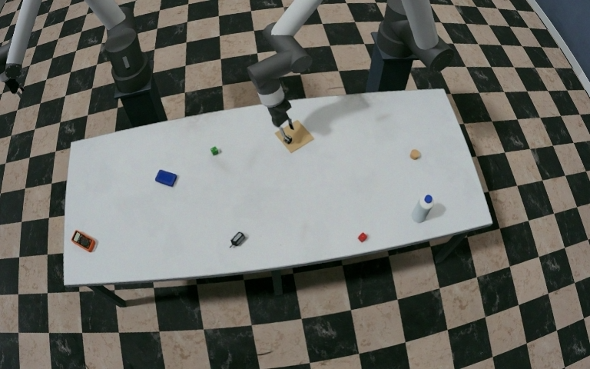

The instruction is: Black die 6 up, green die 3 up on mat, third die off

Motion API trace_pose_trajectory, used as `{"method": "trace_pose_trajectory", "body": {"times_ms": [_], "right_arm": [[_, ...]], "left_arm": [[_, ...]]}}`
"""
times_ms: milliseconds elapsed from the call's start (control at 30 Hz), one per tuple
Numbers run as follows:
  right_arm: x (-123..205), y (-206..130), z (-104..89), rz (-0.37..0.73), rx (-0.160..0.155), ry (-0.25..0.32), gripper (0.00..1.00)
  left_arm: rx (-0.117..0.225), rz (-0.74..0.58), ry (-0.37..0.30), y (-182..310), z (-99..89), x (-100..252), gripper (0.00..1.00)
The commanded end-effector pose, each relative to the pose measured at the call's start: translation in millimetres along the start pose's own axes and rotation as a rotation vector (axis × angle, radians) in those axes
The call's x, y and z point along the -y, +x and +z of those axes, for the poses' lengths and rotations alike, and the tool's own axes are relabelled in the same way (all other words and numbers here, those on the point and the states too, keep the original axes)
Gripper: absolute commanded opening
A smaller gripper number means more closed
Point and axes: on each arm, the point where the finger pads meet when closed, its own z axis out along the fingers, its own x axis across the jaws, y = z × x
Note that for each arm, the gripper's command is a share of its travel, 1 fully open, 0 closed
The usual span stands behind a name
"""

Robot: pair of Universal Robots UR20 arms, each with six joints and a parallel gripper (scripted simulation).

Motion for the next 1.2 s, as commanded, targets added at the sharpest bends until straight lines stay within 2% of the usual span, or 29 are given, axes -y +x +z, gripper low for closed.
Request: {"method": "trace_pose_trajectory", "body": {"times_ms": [0, 133, 367, 533, 1167], "right_arm": [[-0.5, 0.1, -0.6, 0.000, 0.000, -0.001, 1.00], [-0.5, 0.1, -0.6, 0.000, 0.000, -0.001, 1.00], [-0.5, 0.1, -0.6, 0.000, 0.000, -0.001, 1.00], [-0.5, 0.1, -0.6, 0.000, 0.000, -0.001, 1.00], [-0.5, 0.1, -0.6, 0.000, 0.000, -0.001, 1.00]], "left_arm": [[0.001, 0.001, -0.066, -0.4, 0.7, 0.5, 1.00], [0.002, 0.001, -0.099, -0.6, 1.3, 0.8, 1.00], [0.002, 0.001, -0.297, -0.6, 1.7, 3.0, 1.00], [0.001, 0.001, -0.327, -0.4, 1.3, 3.4, 1.00], [0.001, 0.001, -0.328, -0.4, 1.3, 3.4, 1.00]]}}
